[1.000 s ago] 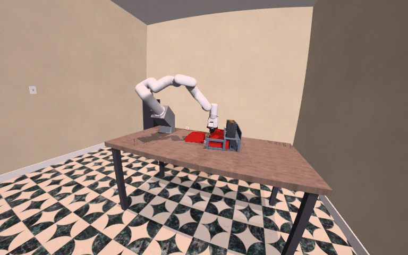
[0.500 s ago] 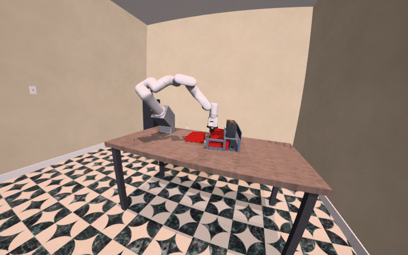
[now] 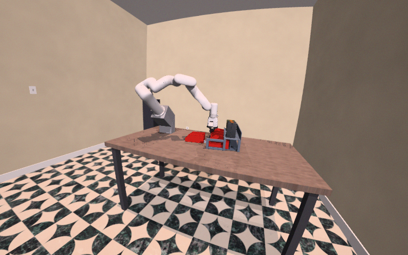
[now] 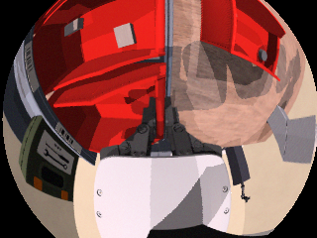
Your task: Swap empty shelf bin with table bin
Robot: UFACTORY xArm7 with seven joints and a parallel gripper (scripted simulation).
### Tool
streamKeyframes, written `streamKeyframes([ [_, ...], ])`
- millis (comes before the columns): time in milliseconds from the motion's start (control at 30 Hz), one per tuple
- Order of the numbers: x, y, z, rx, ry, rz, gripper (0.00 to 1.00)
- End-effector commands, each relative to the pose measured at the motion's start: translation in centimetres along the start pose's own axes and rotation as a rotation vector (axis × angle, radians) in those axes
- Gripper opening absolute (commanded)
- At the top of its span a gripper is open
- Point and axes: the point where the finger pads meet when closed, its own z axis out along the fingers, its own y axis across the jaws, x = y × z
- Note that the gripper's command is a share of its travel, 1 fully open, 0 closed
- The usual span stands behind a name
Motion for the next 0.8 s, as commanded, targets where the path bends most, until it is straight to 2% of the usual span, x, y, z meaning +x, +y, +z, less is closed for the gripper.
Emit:
streamKeyframes([
  [0, -0.1, -0.2, -0.3, 0.005, -0.002, 0.0, 0.0],
  [767, -0.1, 2.1, -0.3, 0.005, -0.002, 0.0, 0.0],
])
